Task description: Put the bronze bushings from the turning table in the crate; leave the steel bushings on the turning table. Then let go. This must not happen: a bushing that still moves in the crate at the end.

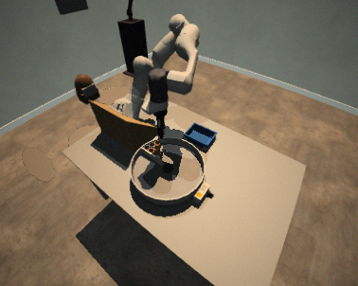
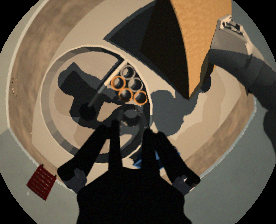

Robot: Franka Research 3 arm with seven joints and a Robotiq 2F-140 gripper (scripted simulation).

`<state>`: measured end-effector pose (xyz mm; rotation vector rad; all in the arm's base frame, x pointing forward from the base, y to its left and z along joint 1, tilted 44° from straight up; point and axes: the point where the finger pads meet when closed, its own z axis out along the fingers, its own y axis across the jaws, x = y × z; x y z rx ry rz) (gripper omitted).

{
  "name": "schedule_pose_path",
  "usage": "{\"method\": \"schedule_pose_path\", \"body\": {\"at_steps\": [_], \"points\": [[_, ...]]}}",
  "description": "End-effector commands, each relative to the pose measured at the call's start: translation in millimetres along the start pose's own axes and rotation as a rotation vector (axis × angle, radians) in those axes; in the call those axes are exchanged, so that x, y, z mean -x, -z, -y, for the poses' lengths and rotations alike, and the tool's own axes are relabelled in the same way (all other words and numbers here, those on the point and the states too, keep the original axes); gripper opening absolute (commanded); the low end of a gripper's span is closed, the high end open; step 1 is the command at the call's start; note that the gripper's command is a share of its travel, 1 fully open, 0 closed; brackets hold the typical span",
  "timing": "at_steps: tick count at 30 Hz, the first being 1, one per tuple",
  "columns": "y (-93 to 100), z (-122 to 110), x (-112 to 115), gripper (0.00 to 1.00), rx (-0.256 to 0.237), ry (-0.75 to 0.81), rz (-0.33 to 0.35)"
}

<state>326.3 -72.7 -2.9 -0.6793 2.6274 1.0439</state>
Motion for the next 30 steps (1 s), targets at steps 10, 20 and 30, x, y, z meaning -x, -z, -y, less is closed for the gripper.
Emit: {"method": "schedule_pose_path", "body": {"at_steps": [10, 20, 30], "points": [[1.4, 0, 1, 0.0, 0.0, -0.002, -0.001], [1.4, 21, 8, 0.0, 0.0, -0.002, -0.001], [1.3, 108, 36, 0.0, 0.0, -0.002, -0.001]]}}
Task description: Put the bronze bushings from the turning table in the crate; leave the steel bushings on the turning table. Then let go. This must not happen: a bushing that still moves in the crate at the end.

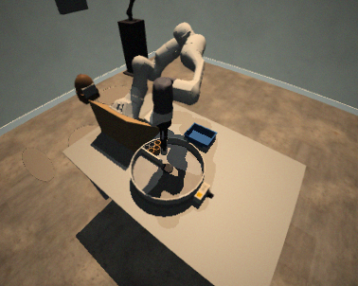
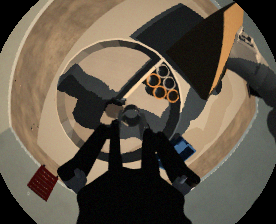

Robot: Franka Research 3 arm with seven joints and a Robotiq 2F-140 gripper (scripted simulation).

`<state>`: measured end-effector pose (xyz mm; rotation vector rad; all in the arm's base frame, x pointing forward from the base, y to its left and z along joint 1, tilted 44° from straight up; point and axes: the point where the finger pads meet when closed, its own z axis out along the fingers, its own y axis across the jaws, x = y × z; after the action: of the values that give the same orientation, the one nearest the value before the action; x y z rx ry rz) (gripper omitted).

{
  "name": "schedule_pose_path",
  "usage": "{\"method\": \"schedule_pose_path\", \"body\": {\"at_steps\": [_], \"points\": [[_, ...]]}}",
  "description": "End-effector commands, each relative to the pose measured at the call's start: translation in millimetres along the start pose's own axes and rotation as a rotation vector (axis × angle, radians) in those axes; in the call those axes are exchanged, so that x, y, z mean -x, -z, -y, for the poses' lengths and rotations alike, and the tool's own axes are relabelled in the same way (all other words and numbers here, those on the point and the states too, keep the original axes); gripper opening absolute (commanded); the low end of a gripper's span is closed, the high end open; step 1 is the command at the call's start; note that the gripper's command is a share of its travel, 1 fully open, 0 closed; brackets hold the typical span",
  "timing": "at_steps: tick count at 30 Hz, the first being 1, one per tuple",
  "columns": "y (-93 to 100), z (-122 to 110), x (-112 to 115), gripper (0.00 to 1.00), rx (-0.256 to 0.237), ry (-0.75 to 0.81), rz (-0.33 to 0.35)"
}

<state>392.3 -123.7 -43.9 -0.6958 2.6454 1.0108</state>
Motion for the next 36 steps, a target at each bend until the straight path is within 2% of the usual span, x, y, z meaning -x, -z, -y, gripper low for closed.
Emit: {"method": "schedule_pose_path", "body": {"at_steps": [1, 3, 6, 10, 36], "points": [[-2.0, 26, 14, 0.0, 0.021, -0.009, 0.017], [-2.0, 26, 14, 0.0, 0.021, -0.009, 0.017], [-2.3, 44, 20, 0.0, 0.021, -0.009, 0.017], [-2.5, 56, 23, 0.0, 0.021, -0.009, 0.017], [-2.5, 57, 24, 0.0, 0.021, -0.009, 0.017]]}}
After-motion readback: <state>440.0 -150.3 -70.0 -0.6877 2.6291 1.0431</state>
